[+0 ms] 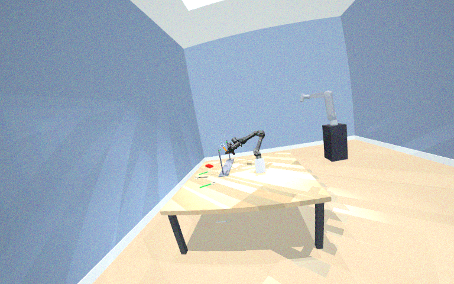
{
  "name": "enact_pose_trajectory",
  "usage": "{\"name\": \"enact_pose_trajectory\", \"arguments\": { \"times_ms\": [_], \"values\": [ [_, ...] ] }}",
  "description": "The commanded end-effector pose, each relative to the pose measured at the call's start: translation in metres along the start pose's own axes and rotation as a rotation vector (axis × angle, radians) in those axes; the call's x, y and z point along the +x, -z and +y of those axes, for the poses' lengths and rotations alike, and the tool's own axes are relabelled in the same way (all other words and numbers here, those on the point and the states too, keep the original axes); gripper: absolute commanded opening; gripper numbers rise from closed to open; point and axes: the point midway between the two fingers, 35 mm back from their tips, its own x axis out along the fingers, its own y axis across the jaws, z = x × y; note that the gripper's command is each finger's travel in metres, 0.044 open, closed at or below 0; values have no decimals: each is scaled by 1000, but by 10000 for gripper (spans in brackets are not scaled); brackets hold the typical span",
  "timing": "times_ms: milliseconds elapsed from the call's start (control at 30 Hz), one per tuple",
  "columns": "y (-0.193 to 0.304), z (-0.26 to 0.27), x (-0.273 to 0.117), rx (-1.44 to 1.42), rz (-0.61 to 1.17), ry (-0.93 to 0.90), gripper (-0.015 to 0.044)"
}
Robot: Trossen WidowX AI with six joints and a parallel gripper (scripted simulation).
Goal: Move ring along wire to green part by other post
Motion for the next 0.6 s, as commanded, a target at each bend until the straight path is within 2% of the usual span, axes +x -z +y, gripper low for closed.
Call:
{"name": "enact_pose_trajectory", "arguments": {
  "times_ms": [0, 567],
  "values": [
    [-3, 15, -3, 88, 7, -53, -150],
    [-20, 71, -20, 452, 53, -259, -150]
  ]
}}
